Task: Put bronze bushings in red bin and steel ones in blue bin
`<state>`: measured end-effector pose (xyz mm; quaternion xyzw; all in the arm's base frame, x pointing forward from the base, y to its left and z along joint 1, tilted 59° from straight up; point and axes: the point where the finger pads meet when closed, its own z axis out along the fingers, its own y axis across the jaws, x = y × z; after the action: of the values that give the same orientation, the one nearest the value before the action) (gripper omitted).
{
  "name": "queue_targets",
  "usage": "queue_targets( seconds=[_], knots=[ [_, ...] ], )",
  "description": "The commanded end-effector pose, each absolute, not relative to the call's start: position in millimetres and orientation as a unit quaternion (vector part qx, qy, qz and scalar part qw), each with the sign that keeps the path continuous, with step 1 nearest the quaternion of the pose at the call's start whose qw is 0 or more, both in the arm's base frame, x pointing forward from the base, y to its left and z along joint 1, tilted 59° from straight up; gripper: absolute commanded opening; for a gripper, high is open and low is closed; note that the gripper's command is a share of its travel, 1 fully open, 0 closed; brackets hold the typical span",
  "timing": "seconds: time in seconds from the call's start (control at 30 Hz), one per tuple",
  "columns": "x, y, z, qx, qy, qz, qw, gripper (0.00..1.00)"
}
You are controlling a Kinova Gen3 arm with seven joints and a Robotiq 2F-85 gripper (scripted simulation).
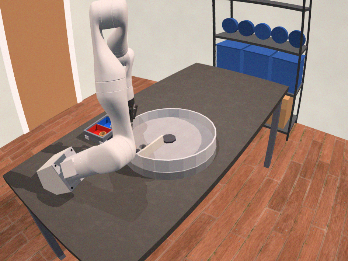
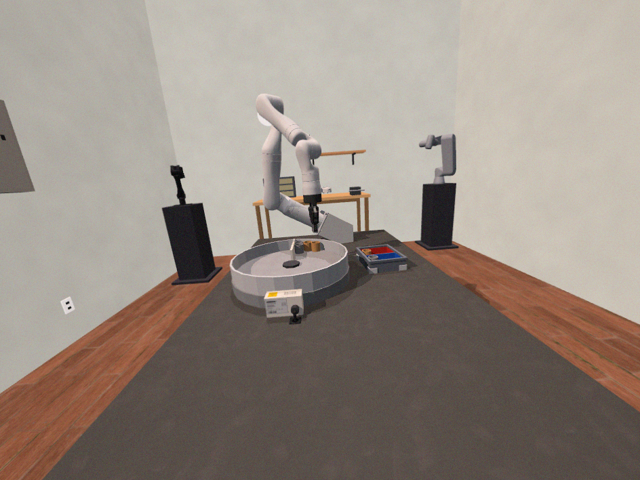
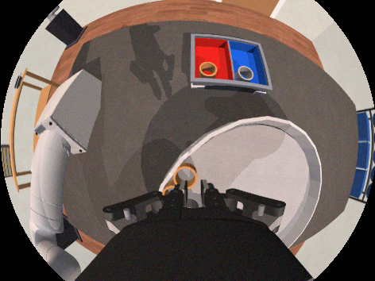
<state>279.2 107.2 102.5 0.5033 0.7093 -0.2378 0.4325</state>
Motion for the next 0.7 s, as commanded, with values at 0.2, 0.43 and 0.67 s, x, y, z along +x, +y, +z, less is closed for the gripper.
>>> queue_targets(
  seconds=[0.2,0.43,0.67],
  knots=[
    [283.3,96.7,96.6,0.504,0.708,-0.239,0.433,0.18],
    [288.7,85.6,89.1,0.504,0.708,-0.239,0.433,0.18],
    [291.9,78.9,84.6,0.504,0.709,-0.239,0.433,0.18]
  ],
)
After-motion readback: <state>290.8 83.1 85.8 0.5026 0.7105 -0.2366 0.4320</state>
